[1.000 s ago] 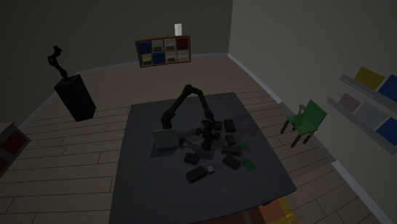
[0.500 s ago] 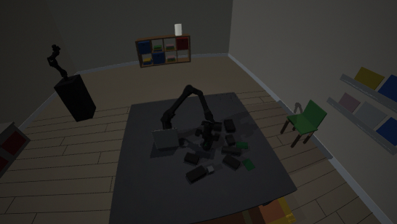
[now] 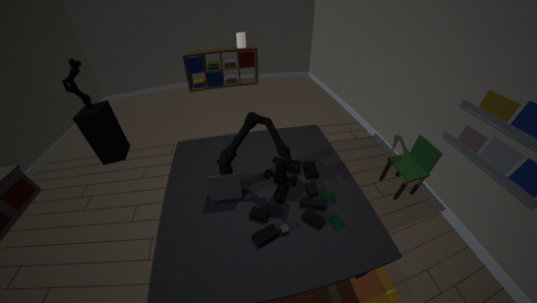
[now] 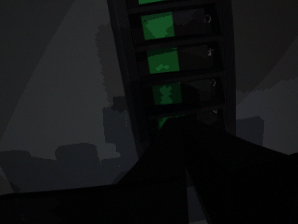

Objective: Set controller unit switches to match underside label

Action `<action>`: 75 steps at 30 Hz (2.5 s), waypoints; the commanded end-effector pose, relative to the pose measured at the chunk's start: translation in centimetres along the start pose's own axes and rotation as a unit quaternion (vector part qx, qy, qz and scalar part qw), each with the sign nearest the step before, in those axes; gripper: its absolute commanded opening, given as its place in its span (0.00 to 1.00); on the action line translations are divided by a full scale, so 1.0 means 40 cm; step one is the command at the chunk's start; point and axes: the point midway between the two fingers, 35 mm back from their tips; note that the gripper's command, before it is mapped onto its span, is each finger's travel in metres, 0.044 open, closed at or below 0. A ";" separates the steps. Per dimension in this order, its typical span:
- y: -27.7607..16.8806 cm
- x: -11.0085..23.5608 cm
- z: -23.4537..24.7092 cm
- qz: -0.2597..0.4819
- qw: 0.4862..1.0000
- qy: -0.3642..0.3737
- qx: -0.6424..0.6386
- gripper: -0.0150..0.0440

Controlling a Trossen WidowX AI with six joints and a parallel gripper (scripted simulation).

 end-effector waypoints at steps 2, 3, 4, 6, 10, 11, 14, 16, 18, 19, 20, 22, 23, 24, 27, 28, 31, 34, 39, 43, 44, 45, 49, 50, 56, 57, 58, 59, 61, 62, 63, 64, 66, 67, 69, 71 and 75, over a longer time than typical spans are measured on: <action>0.040 0.002 -0.022 0.002 1.000 0.000 0.005 0.25; 0.054 0.001 -0.029 0.002 1.000 0.000 0.005 0.25; 0.062 0.001 -0.033 0.002 1.000 0.000 0.005 0.25; 0.064 0.001 -0.034 0.002 1.000 0.000 0.005 0.25; 0.064 -0.009 -0.035 0.002 1.000 0.000 0.005 0.25; 0.064 -0.013 -0.035 0.002 1.000 0.000 0.005 0.25; 0.064 -0.026 -0.036 0.002 1.000 0.000 0.005 0.25; 0.064 -0.034 -0.037 0.002 1.000 0.000 0.005 0.25; 0.064 -0.042 -0.037 0.002 1.000 0.000 0.005 0.25; 0.064 -0.046 -0.037 0.002 1.000 0.000 0.005 0.25; 0.064 -0.051 -0.037 0.002 1.000 0.000 0.005 0.25; 0.064 -0.059 -0.037 0.002 1.000 0.000 0.005 0.25; 0.063 -0.063 -0.037 0.002 1.000 0.000 0.005 0.25; 0.063 -0.067 -0.037 0.002 1.000 0.000 0.005 0.25; 0.063 -0.079 -0.037 0.001 1.000 0.000 0.005 0.25; 0.063 -0.083 -0.037 0.001 1.000 0.000 0.005 0.25; 0.063 -0.093 -0.037 0.001 1.000 0.000 0.005 0.25; 0.062 -0.100 -0.037 0.001 1.000 0.000 0.005 0.25; 0.062 -0.110 -0.037 0.001 1.000 0.000 0.005 0.25; 0.062 -0.110 -0.037 0.001 1.000 0.000 0.005 0.25; 0.062 -0.110 -0.037 0.001 1.000 0.000 0.005 0.25; 0.062 -0.110 -0.037 0.001 1.000 0.000 0.005 0.25; 0.062 -0.110 -0.037 0.001 1.000 0.000 0.005 0.25; 0.062 -0.110 -0.037 0.001 1.000 0.000 0.005 0.25; 0.064 -0.054 -0.040 0.002 1.000 -0.001 0.007 0.25; 0.063 -0.023 -0.039 0.002 1.000 -0.001 0.006 0.25; 0.063 -0.004 -0.038 0.002 1.000 -0.001 0.006 0.25; 0.062 0.002 -0.038 0.002 1.000 -0.001 0.005 0.25; 0.062 0.002 -0.038 0.002 1.000 -0.001 0.005 0.25; 0.062 0.002 -0.038 0.002 1.000 -0.001 0.005 0.25; 0.062 0.002 -0.038 0.002 1.000 -0.001 0.005 0.25; 0.066 0.002 -0.037 0.002 1.000 -0.001 0.005 0.25; 0.096 0.002 -0.029 0.002 1.000 0.000 0.005 0.25; 0.108 0.002 -0.025 0.001 1.000 0.000 0.006 0.25; 0.112 0.002 -0.024 0.001 1.000 0.000 0.006 0.25; 0.112 0.002 -0.024 0.001 1.000 0.000 0.006 0.25; 0.112 -0.008 -0.025 0.001 1.000 0.000 0.006 0.25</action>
Point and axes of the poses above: the point midway between the two fingers, 35 mm back from their tips, its own x axis back along the fingers, its own z axis across the jaws, y = z × x, and after that the axes turned 13 degrees about -x, right-handed
